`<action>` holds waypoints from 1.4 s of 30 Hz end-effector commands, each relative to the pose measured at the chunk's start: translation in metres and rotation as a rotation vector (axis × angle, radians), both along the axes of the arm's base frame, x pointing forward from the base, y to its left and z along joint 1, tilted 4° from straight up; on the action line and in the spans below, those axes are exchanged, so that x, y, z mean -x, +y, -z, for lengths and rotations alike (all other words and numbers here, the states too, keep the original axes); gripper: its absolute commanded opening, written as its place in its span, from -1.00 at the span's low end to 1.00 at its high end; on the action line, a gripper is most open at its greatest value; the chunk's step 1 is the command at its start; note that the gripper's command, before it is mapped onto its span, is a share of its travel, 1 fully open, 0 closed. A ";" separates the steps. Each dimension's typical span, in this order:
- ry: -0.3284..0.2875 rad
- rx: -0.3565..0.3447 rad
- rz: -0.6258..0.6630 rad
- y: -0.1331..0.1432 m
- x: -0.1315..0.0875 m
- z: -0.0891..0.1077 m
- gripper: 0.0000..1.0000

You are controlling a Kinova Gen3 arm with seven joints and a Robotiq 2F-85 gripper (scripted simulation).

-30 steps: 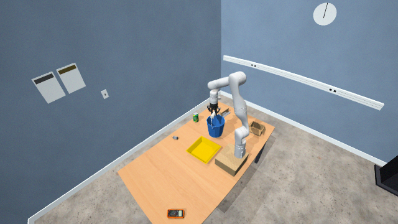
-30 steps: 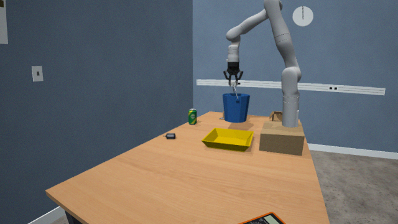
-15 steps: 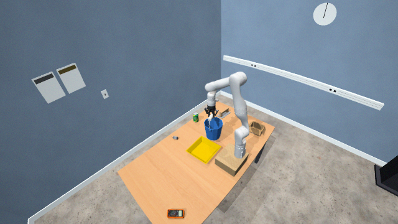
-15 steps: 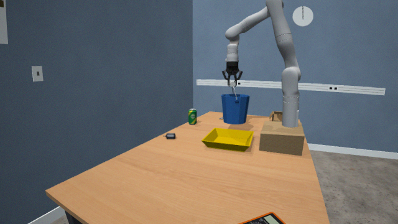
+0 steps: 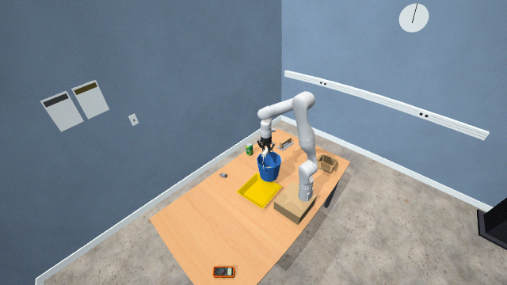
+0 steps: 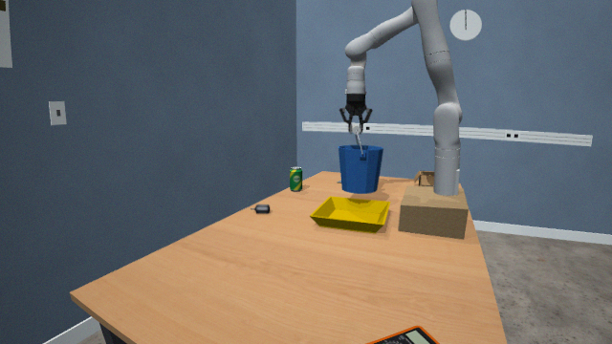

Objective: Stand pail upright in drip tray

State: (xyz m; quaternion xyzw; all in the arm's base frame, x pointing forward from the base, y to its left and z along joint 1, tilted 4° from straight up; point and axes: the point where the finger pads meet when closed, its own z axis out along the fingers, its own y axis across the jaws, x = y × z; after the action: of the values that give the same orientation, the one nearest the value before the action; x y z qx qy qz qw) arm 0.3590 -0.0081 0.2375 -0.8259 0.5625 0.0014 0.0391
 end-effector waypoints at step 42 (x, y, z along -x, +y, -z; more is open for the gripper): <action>-0.010 0.000 -0.005 0.101 0.014 -0.009 -0.80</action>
State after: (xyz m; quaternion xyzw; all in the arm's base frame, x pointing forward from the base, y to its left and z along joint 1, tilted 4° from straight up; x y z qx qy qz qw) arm 0.3436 0.0852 0.2434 -0.8254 0.5632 0.0015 0.0400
